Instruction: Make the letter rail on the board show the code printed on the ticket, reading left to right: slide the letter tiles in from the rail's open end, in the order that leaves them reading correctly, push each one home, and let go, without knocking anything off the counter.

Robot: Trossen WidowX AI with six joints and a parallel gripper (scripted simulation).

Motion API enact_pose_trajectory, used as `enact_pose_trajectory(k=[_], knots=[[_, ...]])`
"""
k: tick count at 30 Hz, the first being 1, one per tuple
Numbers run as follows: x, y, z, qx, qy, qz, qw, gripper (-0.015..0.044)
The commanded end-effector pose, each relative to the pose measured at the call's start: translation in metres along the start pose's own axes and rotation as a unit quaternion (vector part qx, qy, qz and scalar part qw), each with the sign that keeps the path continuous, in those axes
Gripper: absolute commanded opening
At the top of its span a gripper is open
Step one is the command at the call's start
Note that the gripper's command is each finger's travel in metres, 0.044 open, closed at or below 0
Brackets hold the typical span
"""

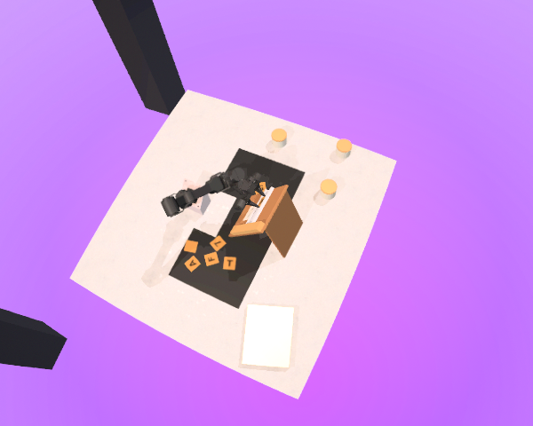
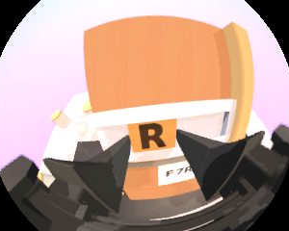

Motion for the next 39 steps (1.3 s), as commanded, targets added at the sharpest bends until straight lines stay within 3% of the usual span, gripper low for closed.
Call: enact_pose_trajectory(k=[1,39], knots=[[0.0,0.0,-0.002,0.001,-0.001,0.0,1.0,0.0],[0.004,0.0,-0.023,0.001,-0.002,0.001,1.0,0.0]])
Point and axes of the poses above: the point midway between the two fingers, 35 mm back from their tips, its own y axis out along the fingers, its own z axis across the jaws, x = y × z, the point moved 4 cm from there along -y, back along the fingers, and after that the axes turned 10 degrees about y, right-handed, at the moved point
